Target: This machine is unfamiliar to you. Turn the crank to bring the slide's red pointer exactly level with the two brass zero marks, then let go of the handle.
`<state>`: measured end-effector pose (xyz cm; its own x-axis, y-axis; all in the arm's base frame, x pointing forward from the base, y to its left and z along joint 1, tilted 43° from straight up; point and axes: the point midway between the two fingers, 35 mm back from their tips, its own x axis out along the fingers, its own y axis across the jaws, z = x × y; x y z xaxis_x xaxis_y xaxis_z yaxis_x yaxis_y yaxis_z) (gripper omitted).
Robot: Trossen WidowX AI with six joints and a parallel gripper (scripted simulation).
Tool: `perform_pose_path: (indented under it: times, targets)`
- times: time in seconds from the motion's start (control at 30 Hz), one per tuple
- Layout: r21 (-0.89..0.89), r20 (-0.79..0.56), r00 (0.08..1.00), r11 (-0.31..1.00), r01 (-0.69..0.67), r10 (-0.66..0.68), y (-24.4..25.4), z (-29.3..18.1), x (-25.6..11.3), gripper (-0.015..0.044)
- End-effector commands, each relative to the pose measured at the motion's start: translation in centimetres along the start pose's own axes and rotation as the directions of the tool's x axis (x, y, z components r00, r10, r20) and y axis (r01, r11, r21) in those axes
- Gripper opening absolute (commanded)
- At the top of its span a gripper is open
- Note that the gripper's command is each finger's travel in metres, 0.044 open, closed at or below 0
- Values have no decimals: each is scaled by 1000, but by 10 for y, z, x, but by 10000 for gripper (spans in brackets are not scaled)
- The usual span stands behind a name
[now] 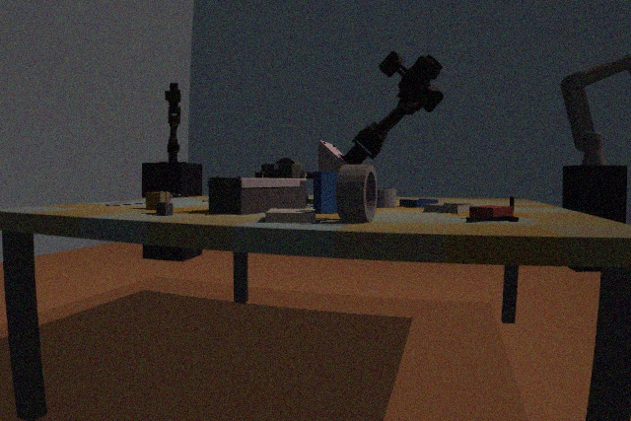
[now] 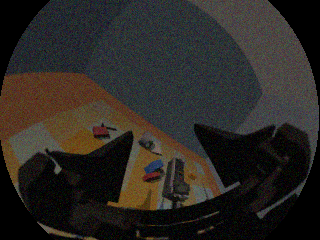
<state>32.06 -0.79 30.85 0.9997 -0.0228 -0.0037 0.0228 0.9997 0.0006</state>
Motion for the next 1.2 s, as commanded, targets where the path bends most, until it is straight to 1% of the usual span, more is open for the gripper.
perform_pose_path:
  times: [0.0,0.03,0.53,0.9,1.17]
  targets:
    - [0,-3,1000,1000,-1,1,0,0,1,426]
    - [1,-11,1000,1000,-2,2,-1,-2,3,440]
    - [67,-258,965,997,-38,54,-29,-53,65,440]
    - [161,-418,903,986,-36,101,-60,-106,99,440]
    - [256,-507,849,966,-19,151,-85,-146,117,440]
